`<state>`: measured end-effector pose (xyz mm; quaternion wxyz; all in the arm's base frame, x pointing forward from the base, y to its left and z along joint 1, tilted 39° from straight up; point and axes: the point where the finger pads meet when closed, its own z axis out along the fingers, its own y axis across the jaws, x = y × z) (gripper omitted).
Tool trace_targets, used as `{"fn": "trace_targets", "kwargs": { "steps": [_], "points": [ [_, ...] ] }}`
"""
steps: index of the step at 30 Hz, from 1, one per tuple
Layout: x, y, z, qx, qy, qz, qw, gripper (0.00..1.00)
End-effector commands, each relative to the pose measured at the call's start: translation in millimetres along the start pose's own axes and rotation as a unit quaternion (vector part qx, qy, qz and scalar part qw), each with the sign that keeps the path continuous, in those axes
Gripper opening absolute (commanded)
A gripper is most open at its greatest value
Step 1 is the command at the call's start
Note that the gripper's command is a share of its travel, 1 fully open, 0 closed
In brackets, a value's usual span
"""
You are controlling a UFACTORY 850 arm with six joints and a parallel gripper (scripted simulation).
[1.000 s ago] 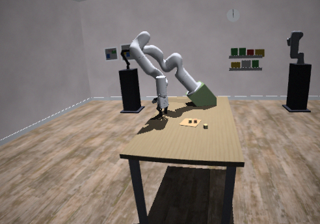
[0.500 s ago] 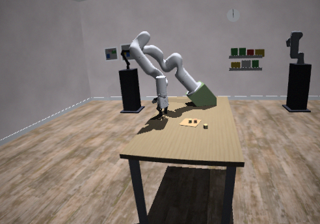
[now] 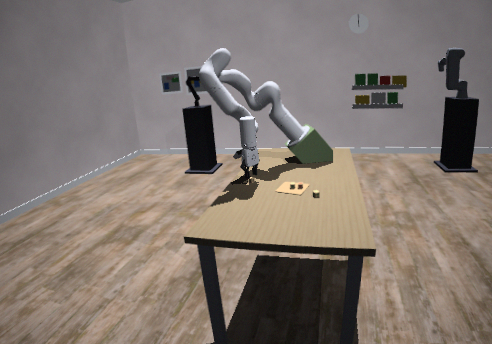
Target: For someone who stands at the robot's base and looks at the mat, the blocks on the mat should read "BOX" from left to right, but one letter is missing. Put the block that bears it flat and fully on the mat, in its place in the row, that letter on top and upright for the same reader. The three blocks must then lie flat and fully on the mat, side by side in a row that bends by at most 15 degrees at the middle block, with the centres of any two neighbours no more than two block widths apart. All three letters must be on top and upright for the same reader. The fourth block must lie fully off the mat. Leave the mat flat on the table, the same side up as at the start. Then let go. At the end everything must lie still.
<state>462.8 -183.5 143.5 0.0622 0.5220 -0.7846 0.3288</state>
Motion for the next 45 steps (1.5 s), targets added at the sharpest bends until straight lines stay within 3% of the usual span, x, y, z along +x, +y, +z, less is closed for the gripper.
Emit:
{"fn": "trace_targets", "kwargs": {
  "steps": [1, 31, 45],
  "points": [
    [0, 0, 0, 0.000, 0.000, 0.000, 1.000, 0.63],
    [0, 0, 0, 0.000, 0.000, 0.000, 1.000, 0.63],
    [0, 0, 16, 0.000, 0.000, 0.000, 1.000, 0.63]
  ]
}}
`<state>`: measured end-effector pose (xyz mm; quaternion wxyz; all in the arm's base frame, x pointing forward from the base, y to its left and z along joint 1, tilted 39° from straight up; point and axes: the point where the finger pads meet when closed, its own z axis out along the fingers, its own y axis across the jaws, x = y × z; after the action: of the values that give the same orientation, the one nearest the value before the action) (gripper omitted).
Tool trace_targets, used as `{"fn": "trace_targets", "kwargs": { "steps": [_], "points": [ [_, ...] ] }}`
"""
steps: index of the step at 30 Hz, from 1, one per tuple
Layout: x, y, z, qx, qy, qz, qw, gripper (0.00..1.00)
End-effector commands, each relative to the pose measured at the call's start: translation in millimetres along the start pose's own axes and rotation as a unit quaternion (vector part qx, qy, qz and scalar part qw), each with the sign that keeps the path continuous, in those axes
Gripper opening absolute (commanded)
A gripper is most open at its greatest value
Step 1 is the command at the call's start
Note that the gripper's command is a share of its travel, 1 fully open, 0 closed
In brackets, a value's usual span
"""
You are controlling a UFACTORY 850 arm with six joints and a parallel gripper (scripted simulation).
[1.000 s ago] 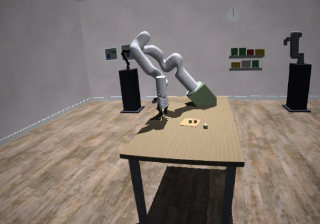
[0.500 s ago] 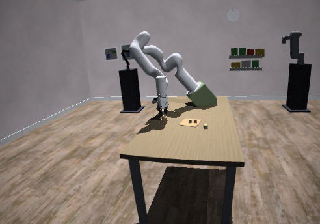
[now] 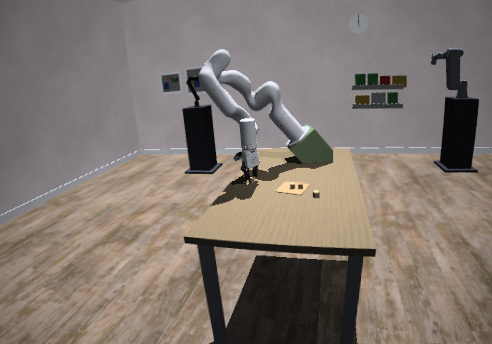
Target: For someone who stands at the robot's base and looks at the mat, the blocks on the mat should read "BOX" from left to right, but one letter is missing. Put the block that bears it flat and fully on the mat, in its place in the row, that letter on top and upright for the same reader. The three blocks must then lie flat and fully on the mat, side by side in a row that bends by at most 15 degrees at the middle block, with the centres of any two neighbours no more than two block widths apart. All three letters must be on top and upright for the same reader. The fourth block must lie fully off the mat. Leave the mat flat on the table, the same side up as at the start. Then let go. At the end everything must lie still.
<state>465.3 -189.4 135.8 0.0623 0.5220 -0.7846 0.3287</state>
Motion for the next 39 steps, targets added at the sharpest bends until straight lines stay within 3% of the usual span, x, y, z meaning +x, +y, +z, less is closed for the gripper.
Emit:
{"fn": "trace_targets", "kwargs": {
  "steps": [1, 10, 39],
  "points": [
    [0, 0, 8, 0.001, 0.000, 0.000, 1.000, 0.63],
    [0, 0, 19, 0.001, 0.000, 0.000, 1.000, 0.63],
    [0, 0, 19, 0.001, 0.000, 0.000, 1.000, 0.63]
  ]
}}
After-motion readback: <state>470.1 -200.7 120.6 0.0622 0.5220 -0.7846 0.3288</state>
